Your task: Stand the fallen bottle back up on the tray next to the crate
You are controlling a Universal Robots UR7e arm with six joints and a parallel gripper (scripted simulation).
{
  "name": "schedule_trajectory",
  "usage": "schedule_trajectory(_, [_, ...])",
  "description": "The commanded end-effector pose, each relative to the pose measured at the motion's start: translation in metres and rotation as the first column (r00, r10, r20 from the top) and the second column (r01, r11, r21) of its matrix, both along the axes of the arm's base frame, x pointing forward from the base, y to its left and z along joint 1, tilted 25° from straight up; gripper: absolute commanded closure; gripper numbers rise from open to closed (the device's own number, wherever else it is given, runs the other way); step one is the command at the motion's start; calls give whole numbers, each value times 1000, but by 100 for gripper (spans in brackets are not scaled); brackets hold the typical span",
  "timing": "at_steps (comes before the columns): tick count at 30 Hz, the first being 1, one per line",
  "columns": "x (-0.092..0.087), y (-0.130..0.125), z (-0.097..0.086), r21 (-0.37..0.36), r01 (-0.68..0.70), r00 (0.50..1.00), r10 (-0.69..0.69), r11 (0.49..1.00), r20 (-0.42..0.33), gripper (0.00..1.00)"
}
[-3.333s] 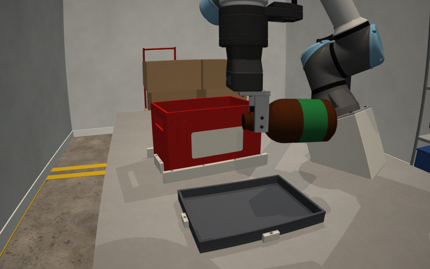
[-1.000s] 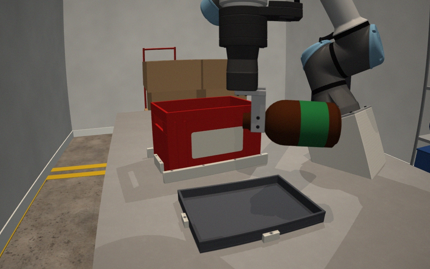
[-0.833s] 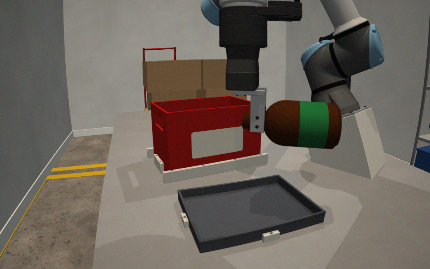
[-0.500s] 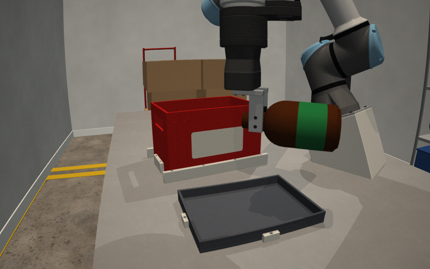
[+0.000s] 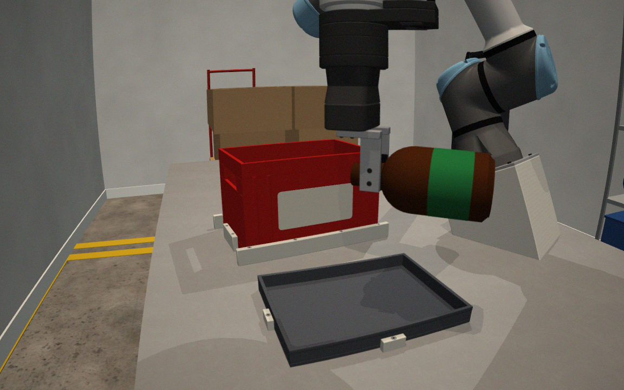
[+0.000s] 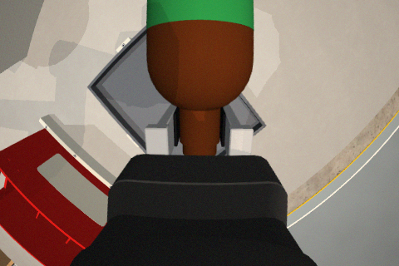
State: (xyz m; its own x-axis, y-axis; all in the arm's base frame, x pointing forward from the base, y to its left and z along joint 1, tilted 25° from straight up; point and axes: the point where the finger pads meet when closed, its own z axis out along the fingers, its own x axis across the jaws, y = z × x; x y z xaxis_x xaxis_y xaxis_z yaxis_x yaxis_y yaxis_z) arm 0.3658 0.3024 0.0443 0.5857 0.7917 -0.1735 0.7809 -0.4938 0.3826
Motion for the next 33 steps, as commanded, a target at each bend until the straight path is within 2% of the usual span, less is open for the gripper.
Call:
schedule_trajectory(1, [0, 0, 0, 1, 0, 1000, 0, 1000, 1, 100])
schedule_trajectory(33, [0, 0, 0, 4, 14, 1000, -14, 1000, 7, 100])
